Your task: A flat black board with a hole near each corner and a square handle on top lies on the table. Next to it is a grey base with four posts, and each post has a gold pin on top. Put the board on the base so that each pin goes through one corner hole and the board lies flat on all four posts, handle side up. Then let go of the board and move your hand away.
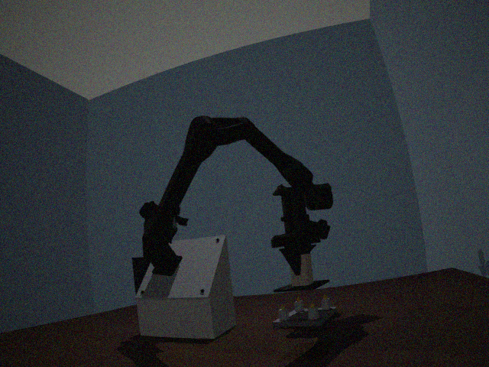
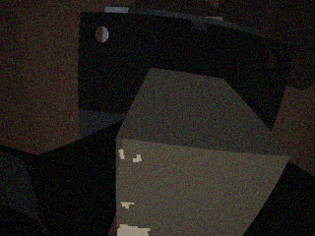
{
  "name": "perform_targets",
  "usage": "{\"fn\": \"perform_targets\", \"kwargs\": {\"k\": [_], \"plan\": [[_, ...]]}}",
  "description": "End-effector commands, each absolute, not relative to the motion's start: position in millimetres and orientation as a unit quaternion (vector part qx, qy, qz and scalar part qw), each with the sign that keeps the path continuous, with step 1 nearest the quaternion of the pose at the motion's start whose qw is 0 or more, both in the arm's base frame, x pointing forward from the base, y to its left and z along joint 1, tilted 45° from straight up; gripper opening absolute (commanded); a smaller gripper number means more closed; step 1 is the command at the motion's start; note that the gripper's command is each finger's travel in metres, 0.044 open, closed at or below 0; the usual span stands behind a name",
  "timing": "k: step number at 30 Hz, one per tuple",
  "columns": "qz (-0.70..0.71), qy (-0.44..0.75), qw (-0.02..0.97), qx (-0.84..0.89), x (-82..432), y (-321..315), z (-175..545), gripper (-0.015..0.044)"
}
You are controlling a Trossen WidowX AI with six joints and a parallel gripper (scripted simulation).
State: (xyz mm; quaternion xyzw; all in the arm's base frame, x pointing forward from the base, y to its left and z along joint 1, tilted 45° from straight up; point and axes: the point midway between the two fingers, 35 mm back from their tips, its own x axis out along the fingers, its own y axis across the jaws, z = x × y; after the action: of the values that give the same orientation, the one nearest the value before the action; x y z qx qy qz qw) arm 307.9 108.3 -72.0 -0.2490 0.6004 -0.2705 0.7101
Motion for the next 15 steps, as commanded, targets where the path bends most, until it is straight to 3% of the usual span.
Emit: {"fn": "perform_targets", "kwargs": {"k": [1,15], "plan": [[-0.269,0.6,0.711,-0.251,309.9,109.1,-76.4,0.0],[-0.268,0.6,0.71,-0.253,309.9,99.4,-83.6,0.0]]}}
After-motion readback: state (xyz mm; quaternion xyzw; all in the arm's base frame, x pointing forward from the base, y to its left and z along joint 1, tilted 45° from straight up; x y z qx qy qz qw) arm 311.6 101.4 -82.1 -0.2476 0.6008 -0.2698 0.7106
